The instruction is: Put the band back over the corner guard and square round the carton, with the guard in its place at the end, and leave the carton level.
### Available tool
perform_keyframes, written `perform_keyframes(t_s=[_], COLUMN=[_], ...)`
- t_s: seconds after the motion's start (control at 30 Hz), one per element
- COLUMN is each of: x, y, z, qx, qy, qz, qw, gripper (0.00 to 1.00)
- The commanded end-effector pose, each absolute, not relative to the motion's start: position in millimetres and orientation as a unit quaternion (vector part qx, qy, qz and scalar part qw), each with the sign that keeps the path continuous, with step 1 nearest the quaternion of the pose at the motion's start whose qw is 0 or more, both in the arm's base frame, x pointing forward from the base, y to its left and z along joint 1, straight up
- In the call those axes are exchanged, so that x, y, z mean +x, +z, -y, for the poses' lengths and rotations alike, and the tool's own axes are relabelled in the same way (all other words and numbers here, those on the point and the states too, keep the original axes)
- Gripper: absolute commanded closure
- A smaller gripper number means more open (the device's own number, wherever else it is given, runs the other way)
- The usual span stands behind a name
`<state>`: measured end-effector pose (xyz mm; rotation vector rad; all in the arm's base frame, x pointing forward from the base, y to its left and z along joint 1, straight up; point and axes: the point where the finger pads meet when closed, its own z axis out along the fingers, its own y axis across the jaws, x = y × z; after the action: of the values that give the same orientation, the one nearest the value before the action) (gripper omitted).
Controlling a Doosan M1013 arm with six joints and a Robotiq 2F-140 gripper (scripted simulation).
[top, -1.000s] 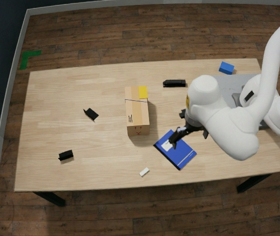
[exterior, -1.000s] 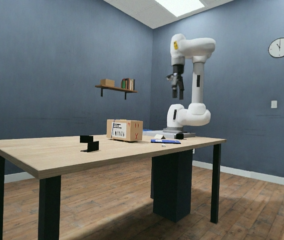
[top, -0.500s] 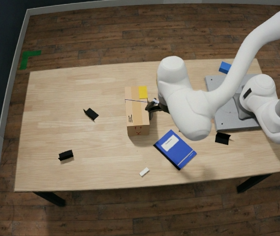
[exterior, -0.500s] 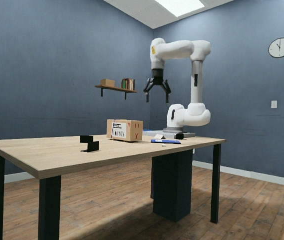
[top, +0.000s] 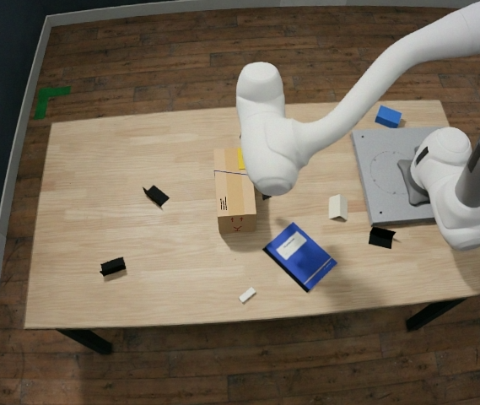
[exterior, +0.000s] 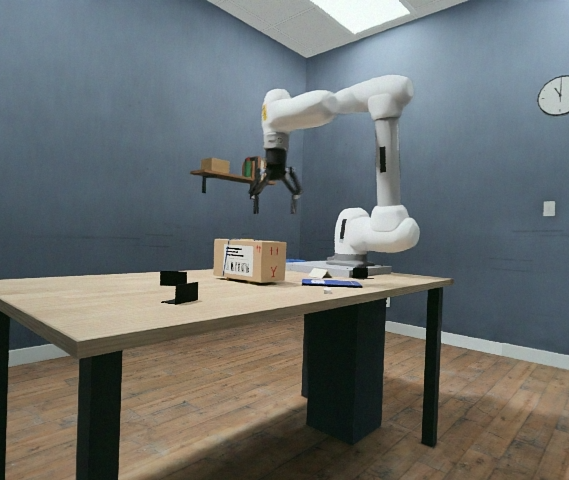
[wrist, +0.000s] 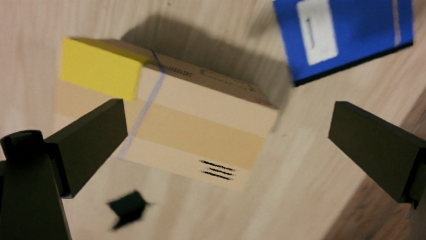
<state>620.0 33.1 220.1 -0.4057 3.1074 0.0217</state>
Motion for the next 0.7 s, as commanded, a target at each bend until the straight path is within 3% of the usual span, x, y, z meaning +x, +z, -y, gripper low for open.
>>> perform_keyframes(t_s=[0.0,0.67], x=[631,634], y=[212,202], z=[7,27], qx=[-0.027,0.042], qy=[0.003,0.002], qz=[-1.000,-0.999], qw=[0.004,0.005], gripper=[0.00,0.00])
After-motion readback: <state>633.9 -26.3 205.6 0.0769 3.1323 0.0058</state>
